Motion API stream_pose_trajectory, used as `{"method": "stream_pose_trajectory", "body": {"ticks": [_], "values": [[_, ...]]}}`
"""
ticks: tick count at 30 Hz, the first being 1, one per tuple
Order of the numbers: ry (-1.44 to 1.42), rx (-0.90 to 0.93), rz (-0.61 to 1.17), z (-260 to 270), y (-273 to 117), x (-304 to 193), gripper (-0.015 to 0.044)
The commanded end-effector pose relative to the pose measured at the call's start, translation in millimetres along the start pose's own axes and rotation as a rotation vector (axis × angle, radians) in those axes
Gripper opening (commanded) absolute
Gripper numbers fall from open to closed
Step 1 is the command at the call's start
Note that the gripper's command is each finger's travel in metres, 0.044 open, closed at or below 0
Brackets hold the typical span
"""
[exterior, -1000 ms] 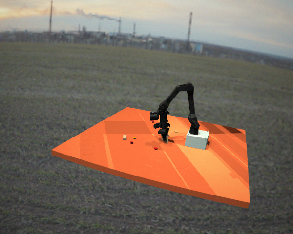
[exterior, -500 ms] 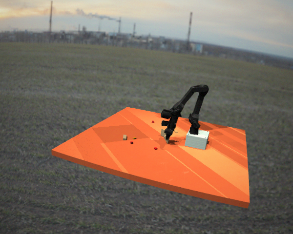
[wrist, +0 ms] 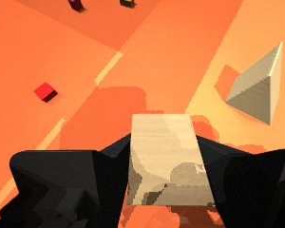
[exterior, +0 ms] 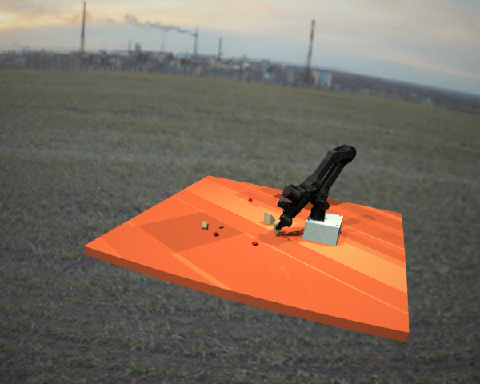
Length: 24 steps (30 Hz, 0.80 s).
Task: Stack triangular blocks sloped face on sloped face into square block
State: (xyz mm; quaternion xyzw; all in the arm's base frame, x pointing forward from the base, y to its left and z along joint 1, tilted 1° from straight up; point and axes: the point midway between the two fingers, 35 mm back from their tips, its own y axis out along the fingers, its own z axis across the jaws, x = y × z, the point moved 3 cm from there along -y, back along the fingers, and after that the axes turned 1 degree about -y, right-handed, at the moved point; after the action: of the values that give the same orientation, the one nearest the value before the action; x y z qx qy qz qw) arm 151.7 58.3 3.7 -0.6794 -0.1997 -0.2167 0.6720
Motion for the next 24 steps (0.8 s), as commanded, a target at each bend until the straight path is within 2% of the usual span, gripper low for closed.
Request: {"method": "stream_pose_trajectory", "body": {"ticks": [1,16,24], "values": [[0.003,-0.001,0.008,0.3,0.3,2.9,0.0053],[0.003,-0.001,0.008,0.3,0.3,2.9,0.044],[0.003,-0.001,0.008,0.7,-0.8,4.3,0.044]]}}
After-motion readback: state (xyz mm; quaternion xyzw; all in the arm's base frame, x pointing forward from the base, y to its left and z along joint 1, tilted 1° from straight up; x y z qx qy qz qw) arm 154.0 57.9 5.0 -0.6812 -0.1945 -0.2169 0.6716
